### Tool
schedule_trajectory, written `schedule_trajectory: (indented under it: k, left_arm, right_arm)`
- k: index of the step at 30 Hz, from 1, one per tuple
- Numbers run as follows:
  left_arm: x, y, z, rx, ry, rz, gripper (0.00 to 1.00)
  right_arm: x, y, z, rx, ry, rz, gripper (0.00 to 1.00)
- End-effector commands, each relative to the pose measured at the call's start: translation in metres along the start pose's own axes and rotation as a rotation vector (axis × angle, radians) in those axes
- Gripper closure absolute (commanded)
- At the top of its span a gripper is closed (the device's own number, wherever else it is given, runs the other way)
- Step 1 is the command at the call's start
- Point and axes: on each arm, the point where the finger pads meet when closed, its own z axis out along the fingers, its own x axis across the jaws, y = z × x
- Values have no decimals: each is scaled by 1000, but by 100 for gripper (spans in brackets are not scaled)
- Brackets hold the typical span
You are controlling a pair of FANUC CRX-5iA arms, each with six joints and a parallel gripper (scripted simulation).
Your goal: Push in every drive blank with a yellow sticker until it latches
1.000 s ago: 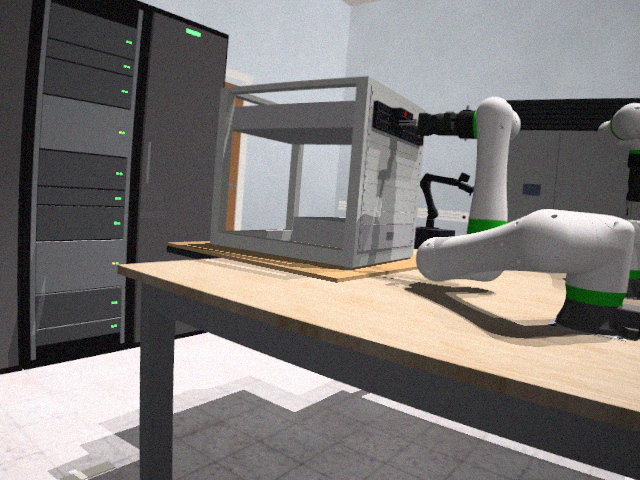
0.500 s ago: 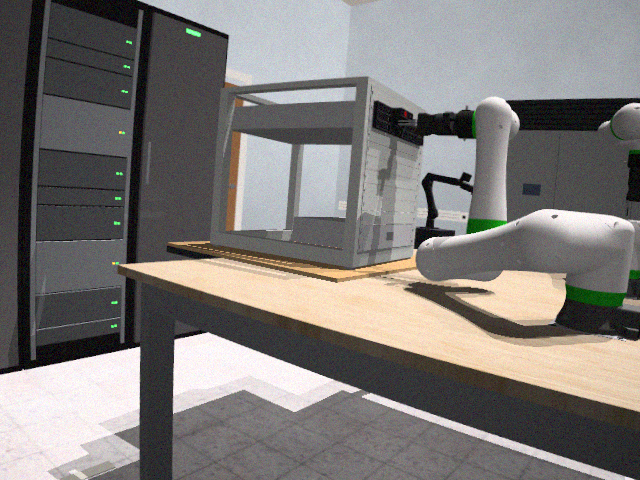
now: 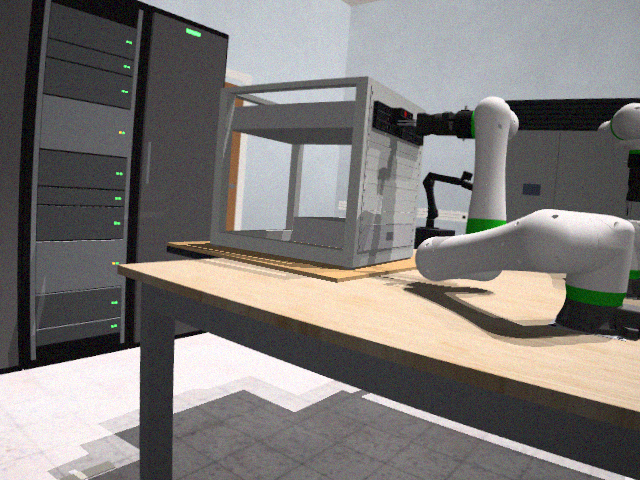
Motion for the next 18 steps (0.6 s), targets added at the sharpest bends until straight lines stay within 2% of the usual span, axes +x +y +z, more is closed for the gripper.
schedule_trajectory:
  k: [1,18]
  left_arm:
    - [1,0,0,0,2,-1,100]
    - [1,0,3,0,2,-1,100]
  right_arm:
    - [0,0,-1,-2,0,0,0]
    - [0,0,-1,-2,0,0,0]
